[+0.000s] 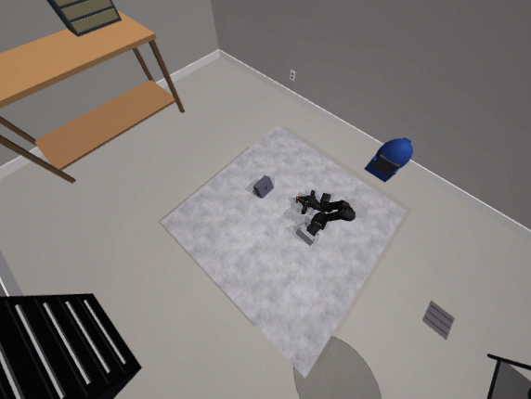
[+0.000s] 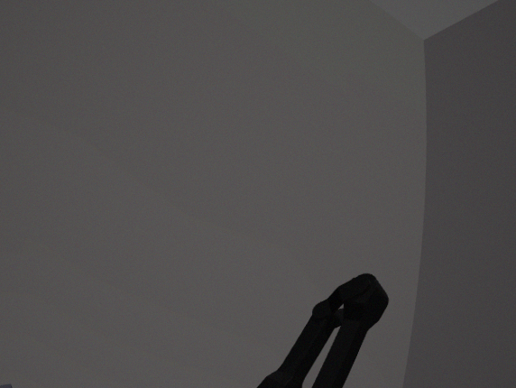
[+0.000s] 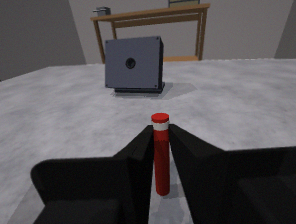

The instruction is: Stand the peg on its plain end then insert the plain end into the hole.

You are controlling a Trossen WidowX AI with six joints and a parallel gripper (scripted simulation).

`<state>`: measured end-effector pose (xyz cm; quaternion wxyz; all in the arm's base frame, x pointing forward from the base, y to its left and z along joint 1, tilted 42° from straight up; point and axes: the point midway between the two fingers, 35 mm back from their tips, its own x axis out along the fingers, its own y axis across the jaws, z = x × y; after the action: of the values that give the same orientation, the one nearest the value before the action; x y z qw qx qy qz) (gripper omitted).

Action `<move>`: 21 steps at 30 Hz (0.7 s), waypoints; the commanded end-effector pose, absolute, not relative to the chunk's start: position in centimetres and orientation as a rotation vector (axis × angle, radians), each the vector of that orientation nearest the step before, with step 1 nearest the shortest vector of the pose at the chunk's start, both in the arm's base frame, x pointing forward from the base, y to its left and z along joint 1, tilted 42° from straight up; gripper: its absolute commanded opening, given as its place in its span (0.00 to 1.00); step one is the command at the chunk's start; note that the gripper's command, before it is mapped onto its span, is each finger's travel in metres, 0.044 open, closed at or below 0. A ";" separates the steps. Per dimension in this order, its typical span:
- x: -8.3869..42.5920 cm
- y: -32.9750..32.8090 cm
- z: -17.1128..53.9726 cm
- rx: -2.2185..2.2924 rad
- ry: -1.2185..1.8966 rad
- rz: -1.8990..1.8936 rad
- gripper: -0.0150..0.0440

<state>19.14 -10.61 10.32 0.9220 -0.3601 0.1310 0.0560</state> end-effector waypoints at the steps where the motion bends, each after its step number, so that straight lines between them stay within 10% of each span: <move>1: 19.1 -10.7 10.2 -0.741 0.268 0.116 0.34; 21: 18.7 -11.0 10.0 -0.725 0.261 0.116 0.34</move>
<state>18.79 -10.87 10.13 0.9252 -0.3535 0.1259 0.0571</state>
